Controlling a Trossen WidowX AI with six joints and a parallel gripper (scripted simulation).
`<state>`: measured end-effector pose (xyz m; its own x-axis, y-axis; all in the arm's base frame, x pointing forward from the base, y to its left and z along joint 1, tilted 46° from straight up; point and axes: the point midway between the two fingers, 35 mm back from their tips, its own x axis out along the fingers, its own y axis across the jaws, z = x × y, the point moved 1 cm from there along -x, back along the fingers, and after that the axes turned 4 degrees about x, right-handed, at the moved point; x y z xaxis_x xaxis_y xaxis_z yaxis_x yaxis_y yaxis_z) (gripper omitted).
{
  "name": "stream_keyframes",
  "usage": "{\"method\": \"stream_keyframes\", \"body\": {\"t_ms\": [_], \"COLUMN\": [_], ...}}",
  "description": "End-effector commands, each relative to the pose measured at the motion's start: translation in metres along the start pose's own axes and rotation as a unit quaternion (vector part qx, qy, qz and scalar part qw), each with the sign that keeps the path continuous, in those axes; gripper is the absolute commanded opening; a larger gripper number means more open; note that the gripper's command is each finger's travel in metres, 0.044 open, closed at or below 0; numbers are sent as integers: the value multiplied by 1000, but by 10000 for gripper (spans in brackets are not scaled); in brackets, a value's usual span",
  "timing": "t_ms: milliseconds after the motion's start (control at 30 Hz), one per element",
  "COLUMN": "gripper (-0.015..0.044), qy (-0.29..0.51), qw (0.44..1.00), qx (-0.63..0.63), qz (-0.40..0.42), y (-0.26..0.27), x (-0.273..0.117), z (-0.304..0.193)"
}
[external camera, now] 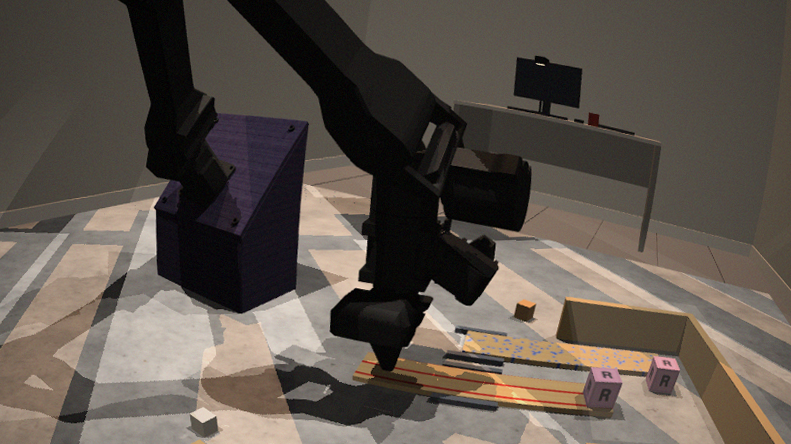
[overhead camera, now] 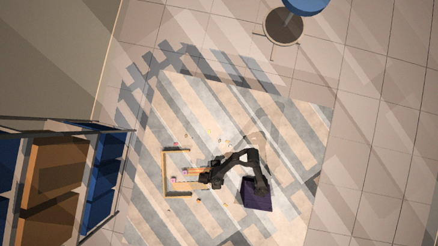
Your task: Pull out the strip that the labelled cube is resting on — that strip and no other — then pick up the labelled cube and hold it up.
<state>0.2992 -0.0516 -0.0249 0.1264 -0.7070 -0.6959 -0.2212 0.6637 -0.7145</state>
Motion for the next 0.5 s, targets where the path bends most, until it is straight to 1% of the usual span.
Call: {"method": "stream_keyframes", "body": {"t_ms": [0, 467], "gripper": [0, 0], "qy": [10, 10], "qw": [1000, 1000], "qx": [-4, -5], "qz": [0, 0], "y": [0, -2], "x": [4, 3], "z": [-13, -34]}}
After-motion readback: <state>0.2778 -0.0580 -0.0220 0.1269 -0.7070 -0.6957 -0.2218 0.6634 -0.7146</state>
